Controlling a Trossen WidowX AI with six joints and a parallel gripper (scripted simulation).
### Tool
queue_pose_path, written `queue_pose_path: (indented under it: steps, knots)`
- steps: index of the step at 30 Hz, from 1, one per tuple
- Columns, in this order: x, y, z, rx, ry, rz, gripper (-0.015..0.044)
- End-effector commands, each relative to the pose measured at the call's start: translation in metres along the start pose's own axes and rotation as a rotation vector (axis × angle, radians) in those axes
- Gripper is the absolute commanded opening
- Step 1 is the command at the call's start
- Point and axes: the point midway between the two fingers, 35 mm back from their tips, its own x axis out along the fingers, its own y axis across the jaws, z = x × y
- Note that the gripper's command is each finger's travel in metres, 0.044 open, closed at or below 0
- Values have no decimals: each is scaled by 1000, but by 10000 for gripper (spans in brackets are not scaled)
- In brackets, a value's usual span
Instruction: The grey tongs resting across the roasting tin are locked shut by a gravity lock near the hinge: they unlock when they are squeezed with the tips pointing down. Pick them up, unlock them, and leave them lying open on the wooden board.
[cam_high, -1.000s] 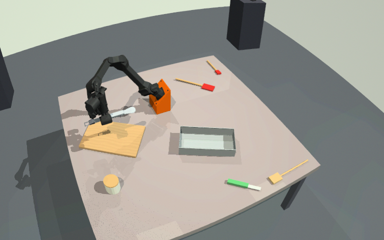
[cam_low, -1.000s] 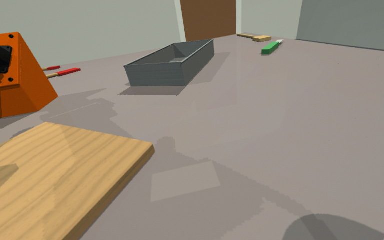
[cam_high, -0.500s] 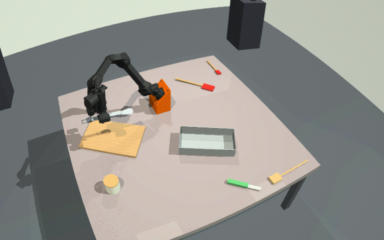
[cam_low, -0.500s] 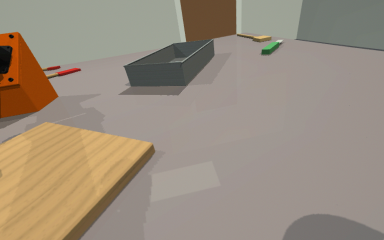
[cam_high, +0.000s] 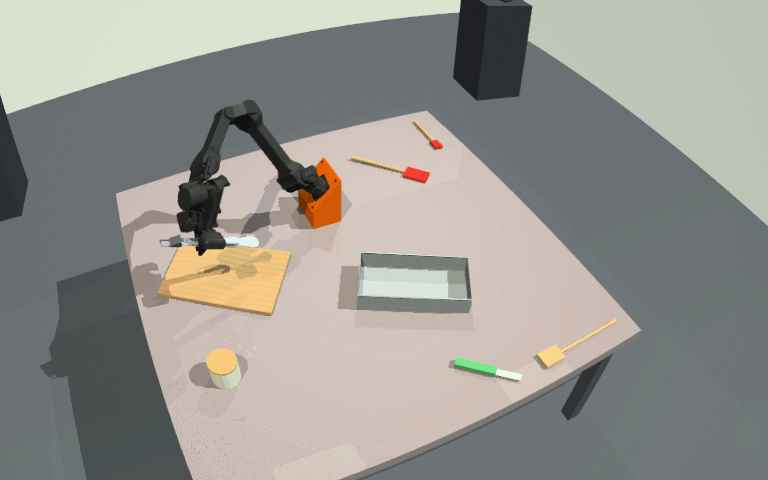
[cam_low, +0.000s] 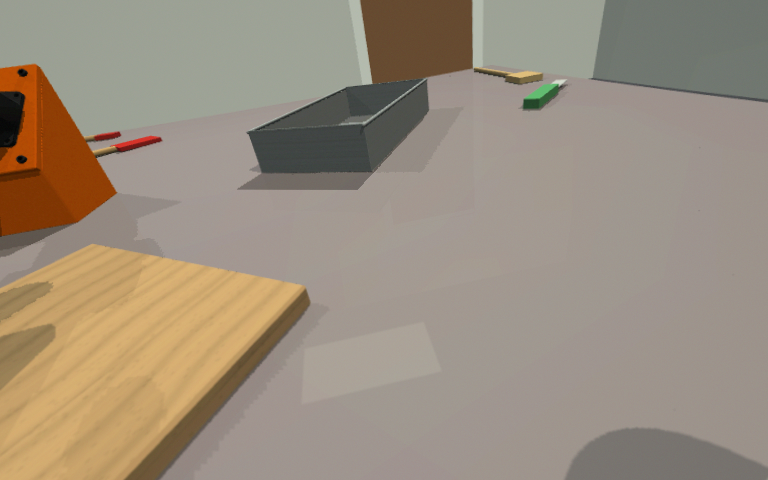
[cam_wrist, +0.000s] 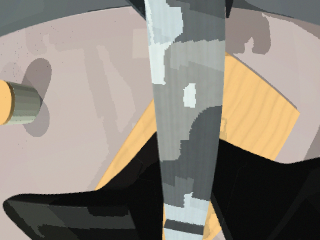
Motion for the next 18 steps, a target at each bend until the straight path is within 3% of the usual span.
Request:
queue_pose_path:
  steps: [1, 18]
  knots:
    - [-5, 1, 5, -9, -77, 6, -150]
    - [-22, 4, 5, -15, -345, -33, -150]
